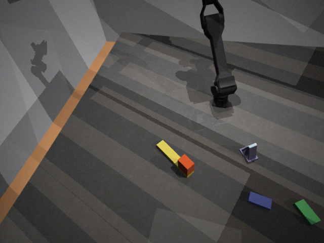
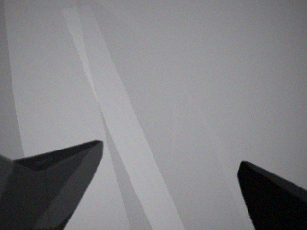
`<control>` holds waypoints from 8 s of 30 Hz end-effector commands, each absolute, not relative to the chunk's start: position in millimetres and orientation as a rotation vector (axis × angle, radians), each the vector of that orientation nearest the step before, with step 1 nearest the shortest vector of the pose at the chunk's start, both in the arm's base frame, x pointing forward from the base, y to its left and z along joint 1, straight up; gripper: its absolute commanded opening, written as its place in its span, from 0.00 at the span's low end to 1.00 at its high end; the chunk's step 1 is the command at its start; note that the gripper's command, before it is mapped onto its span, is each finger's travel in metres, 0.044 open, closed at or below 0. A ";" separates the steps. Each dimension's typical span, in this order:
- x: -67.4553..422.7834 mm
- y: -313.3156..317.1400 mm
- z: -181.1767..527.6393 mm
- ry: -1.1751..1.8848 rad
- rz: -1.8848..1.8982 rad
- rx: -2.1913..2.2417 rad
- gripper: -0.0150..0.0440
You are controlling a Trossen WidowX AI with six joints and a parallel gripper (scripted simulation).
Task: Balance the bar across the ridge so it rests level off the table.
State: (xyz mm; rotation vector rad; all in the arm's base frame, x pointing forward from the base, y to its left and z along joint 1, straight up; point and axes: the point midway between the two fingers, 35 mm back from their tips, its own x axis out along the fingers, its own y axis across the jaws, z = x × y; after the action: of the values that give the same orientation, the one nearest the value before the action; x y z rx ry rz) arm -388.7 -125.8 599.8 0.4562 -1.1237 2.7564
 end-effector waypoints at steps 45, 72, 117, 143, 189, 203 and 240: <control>109.9 59.5 751.8 -0.439 1.289 1.503 0.79; 395.6 -25.7 532.6 -0.012 0.076 1.816 0.79; 322.0 -134.7 178.1 0.832 -1.620 1.654 0.79; 324.7 -135.9 75.0 0.832 -1.620 1.654 0.79; 325.3 -135.6 49.8 0.832 -1.621 1.659 0.44; 327.9 -136.8 68.4 0.832 -1.621 1.658 0.25; 322.8 -135.1 162.6 0.832 -1.620 1.654 0.25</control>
State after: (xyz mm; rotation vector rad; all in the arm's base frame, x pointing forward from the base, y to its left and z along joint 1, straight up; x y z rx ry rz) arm 324.0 -135.1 150.2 -2.5570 -1.2956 2.5163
